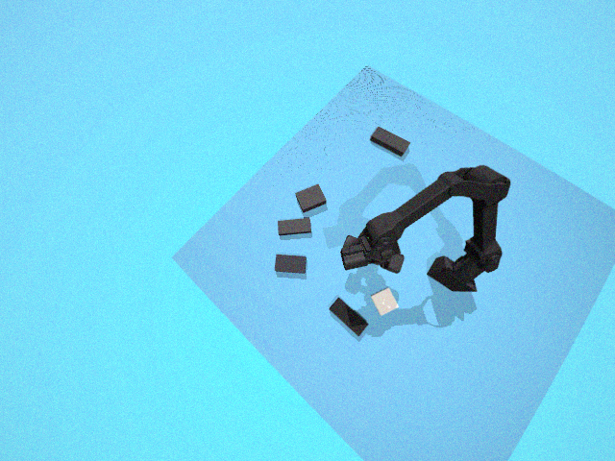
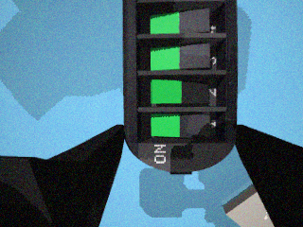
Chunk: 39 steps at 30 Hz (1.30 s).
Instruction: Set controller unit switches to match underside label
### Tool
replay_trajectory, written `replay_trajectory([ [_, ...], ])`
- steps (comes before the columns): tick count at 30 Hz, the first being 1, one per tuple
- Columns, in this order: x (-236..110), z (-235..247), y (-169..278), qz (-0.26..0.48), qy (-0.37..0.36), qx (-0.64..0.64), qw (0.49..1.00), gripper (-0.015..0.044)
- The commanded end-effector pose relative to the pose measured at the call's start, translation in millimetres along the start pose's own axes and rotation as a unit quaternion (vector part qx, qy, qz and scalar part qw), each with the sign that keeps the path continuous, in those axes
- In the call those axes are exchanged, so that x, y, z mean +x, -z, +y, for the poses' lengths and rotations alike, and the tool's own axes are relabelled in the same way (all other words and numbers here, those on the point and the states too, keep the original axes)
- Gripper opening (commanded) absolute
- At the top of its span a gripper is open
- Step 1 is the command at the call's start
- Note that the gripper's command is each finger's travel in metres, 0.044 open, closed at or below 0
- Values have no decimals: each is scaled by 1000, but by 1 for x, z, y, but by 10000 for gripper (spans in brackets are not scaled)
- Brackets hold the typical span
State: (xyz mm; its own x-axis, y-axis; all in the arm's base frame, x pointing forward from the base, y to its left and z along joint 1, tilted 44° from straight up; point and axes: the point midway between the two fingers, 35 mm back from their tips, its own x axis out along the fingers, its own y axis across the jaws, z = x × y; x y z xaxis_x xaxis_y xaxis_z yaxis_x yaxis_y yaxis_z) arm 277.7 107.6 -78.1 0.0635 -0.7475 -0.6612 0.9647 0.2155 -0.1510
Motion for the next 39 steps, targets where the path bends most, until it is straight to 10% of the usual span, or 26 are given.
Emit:
replay_trajectory([
  [1,-3,0,-4,3,-1,-2,1000,336],
  [39,-24,0,-28,42,-1,-2,999,336],
])
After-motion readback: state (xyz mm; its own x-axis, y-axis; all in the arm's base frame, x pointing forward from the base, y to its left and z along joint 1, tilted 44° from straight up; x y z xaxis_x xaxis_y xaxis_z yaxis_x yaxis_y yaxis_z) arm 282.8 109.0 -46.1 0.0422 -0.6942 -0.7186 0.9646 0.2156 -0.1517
